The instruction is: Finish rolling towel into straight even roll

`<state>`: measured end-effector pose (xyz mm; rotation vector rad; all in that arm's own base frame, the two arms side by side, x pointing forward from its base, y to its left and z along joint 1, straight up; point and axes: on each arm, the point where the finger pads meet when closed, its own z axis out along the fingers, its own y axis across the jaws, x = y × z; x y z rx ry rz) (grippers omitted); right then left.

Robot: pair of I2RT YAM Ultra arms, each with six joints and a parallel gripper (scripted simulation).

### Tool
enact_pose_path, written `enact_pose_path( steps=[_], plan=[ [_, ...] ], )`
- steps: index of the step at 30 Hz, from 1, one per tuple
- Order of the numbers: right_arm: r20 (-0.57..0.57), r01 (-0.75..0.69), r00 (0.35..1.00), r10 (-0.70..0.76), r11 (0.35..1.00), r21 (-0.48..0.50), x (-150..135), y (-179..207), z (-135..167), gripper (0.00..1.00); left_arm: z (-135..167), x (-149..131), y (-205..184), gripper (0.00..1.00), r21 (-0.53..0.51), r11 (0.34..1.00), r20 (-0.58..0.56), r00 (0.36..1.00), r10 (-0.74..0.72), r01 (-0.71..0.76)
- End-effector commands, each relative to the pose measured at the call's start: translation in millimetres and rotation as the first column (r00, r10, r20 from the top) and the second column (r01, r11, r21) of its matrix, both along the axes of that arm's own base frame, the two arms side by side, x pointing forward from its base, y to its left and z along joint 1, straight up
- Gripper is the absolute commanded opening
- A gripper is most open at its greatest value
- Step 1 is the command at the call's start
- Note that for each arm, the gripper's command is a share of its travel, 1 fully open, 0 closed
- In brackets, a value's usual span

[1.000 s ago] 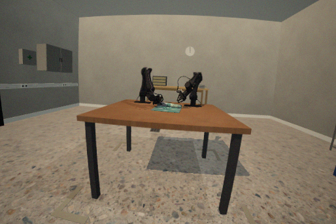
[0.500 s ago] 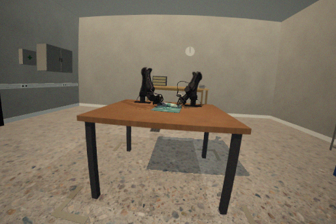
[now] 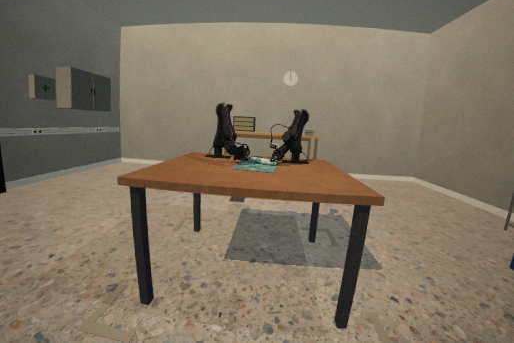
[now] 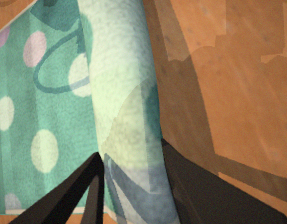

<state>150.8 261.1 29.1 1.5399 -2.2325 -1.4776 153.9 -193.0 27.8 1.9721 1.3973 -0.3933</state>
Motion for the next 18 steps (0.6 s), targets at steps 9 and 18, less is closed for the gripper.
enact_pose_path(
  steps=[9,18],
  plan=[
    [0.015,-0.006,1.0,0.006,1.0,-0.012,5.7,-0.4,-4.6,0.17,-2.8,-3.1,-1.5,0.23,-0.008,1.0,-0.013,1.0,-0.003,0.003],
    [0.015,-0.006,1.0,0.006,1.0,-0.012,5.7,-0.4,-4.0,0.26,-2.8,-3.1,-1.5,0.2,-0.008,1.0,-0.013,1.0,-0.003,0.003]
  ],
)
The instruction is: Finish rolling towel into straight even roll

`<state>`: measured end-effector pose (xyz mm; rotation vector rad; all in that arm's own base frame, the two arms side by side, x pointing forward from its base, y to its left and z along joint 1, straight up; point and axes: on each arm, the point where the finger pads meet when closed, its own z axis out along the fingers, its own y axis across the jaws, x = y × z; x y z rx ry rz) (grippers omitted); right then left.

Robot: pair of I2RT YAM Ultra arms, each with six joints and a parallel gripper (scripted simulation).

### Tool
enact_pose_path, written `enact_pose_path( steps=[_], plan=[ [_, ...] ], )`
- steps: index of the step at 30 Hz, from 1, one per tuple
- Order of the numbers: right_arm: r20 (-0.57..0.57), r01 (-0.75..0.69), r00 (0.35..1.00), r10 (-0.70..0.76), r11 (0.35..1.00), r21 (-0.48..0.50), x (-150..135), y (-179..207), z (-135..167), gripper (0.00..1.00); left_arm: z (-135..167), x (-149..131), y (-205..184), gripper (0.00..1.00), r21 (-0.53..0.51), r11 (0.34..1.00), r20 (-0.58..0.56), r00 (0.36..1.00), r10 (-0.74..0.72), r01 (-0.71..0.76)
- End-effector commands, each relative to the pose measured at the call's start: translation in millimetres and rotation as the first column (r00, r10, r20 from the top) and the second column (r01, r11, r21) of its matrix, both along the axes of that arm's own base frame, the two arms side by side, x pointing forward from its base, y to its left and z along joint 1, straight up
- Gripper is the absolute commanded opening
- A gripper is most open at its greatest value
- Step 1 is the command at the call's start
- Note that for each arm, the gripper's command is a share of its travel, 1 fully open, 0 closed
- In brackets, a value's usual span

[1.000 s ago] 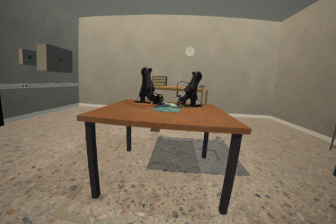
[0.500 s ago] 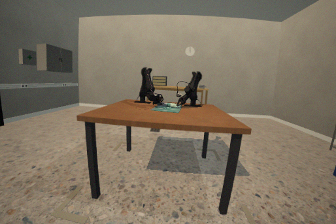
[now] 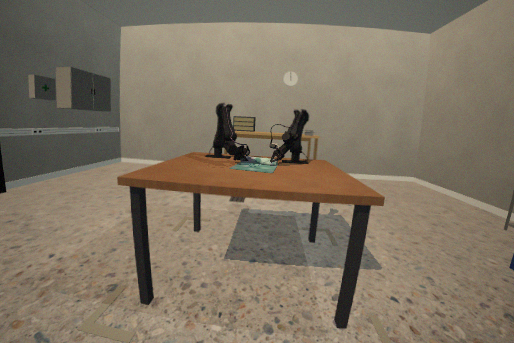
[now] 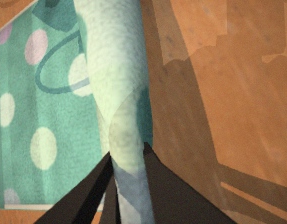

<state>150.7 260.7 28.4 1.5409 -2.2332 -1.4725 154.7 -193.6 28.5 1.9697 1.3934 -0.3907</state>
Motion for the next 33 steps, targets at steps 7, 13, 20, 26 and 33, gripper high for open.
enact_pose_path(
  steps=[7,13,20,26,33],
  plan=[
    [0.014,-0.005,1.0,0.005,1.0,-0.009,6,0,4,0.58,-3,-4,-1,0.2,-0.006,1.0,-0.017,1.0,-0.003,0.003],
    [0.014,-0.005,1.0,0.005,1.0,-0.009,6,0,8,0.85,-3,-4,-1,0.2,-0.006,1.0,-0.017,1.0,-0.003,0.003],
    [0.014,-0.005,1.0,0.005,1.0,-0.009,13,-9,16,0.85,-3,-4,-1,0.2,0.001,1.0,-0.044,0.999,-0.003,0.003],
    [0.014,-0.005,1.0,0.005,1.0,-0.009,30,-30,34,0.85,-2,-4,-1,0.2,0.025,1.0,-0.135,0.991,-0.001,0.004],
    [0.014,-0.005,1.0,0.005,1.0,-0.009,40,-44,46,0.85,-1,-4,-1,0.2,0.055,0.998,-0.246,0.969,0.005,0.009]
  ],
)
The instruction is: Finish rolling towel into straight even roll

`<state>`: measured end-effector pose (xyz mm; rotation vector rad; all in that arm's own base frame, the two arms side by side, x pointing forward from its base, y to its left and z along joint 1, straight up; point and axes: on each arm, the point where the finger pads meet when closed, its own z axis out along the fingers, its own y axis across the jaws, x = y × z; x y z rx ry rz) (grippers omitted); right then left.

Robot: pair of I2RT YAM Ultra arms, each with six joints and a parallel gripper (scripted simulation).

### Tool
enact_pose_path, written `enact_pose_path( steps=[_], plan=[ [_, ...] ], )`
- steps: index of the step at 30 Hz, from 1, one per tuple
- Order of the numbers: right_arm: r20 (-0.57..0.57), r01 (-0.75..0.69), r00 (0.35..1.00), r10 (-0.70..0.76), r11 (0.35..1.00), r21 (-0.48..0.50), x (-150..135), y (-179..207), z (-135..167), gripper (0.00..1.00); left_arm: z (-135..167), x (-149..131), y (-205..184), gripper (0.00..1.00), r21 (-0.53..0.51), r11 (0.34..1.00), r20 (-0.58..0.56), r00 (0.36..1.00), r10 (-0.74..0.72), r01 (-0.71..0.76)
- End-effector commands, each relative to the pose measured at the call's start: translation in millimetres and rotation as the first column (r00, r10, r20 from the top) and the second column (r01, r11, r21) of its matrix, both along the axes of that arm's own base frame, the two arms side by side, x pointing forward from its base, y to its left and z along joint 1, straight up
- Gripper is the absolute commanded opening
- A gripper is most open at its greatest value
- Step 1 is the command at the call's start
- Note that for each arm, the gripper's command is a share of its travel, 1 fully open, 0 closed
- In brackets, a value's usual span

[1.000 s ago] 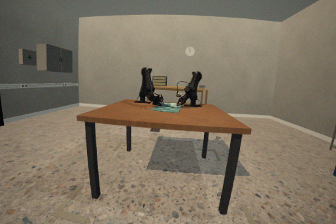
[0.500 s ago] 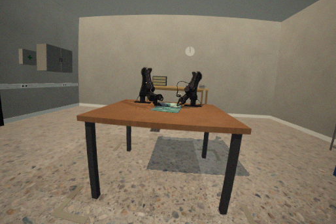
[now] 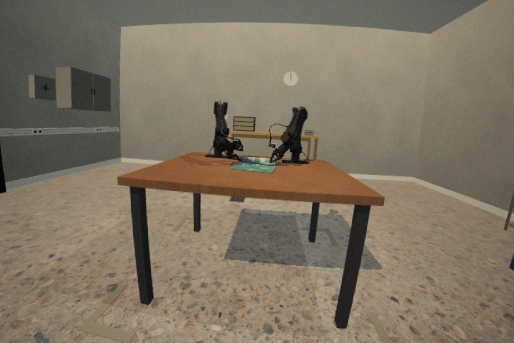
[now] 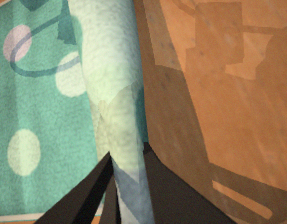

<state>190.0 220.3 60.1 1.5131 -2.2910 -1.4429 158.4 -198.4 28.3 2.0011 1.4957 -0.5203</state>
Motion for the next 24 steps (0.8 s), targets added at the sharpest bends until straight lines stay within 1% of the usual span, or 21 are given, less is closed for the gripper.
enact_pose_path(
  steps=[1,4,6,10,14,16,20,24],
  plan=[
    [0.001,-0.043,0.999,0.043,0.999,0.016,2,-5,15,0.85,0,-8,4,0.2,0.03,1.0,-0.132,0.991,0.001,0.003],
    [0.013,-0.042,0.999,0.042,0.999,0.014,2,-5,15,0.86,0,-8,4,0.2,0.051,0.999,-0.213,0.977,0.004,0.007],
    [0.047,-0.04,0.998,0.039,0.999,0.01,1,-4,16,0.87,1,-8,4,0.2,0.066,0.998,-0.269,0.963,0.008,0.01],
    [0.167,-0.029,0.986,0.03,1.0,-0.006,-4,1,17,0.88,2,-8,4,0.2,0.096,0.995,-0.382,0.924,0.019,0.02],
    [0.333,-0.011,0.943,0.019,1.0,-0.026,-11,7,18,0.9,4,-8,4,0.2,0.125,0.992,-0.491,0.871,0.033,0.033],
    [0.333,-0.011,0.943,0.019,1.0,-0.026,-11,7,18,0.9,4,-8,4,0.2,0.125,0.992,-0.491,0.871,0.033,0.033],
    [0.514,0.014,0.858,0.01,0.999,-0.044,-18,15,20,0.91,5,-8,4,0.2,0.151,0.987,-0.588,0.807,0.049,0.05],
    [0.671,0.04,0.741,0.009,0.998,-0.057,-26,22,22,0.93,6,-8,4,0.2,0.173,0.983,-0.67,0.739,0.067,0.067]
  ],
)
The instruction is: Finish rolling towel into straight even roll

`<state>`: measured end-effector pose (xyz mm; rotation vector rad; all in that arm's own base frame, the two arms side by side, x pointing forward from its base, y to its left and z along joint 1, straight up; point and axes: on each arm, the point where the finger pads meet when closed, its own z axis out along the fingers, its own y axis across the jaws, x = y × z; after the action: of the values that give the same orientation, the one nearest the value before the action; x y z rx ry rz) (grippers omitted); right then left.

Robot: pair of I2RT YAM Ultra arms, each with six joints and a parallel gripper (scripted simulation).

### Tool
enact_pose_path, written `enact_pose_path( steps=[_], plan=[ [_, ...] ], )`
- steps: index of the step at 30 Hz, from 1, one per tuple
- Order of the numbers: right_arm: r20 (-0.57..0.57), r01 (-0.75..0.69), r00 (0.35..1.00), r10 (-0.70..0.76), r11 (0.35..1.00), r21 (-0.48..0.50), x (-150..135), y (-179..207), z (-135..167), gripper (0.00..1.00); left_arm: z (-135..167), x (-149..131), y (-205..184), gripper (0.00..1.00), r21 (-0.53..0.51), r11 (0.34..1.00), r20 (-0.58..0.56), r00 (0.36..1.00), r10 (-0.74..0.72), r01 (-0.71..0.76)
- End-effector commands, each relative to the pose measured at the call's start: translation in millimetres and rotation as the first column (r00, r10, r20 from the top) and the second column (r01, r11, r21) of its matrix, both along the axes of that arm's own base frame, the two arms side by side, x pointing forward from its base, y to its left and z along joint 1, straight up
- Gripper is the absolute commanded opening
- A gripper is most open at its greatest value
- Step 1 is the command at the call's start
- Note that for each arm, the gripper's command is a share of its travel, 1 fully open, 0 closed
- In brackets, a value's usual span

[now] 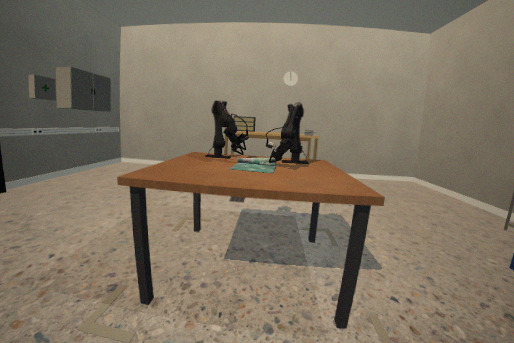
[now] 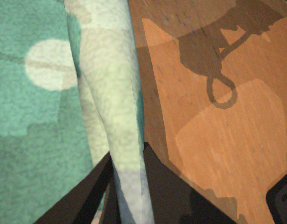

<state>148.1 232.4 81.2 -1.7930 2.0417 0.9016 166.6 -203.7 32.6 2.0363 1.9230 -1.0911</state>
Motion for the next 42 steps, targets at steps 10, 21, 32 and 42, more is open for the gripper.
enact_pose_path(
  steps=[10,21,32,42],
  plan=[
    [0.524,0.124,0.844,-0.117,0.992,0.021,4,22,3,0.96,4,-16,9,0.2,0.086,0.996,-0.32,0.947,-0.005,0.034],
    [0.583,0.111,0.806,-0.104,0.994,0.023,2,23,4,0.98,1,-16,9,0.2,0.1,0.994,-0.381,0.924,0.001,0.04],
    [0.583,0.061,0.81,-0.063,0.998,0.023,7,21,0,0.98,-8,-16,9,0.2,0.1,0.994,-0.381,0.924,0.001,0.04],
    [0.583,0.062,0.81,-0.064,0.998,0.023,3,22,-39,0.98,-8,-16,9,0.2,0.1,0.994,-0.381,0.924,0.001,0.04]
  ],
)
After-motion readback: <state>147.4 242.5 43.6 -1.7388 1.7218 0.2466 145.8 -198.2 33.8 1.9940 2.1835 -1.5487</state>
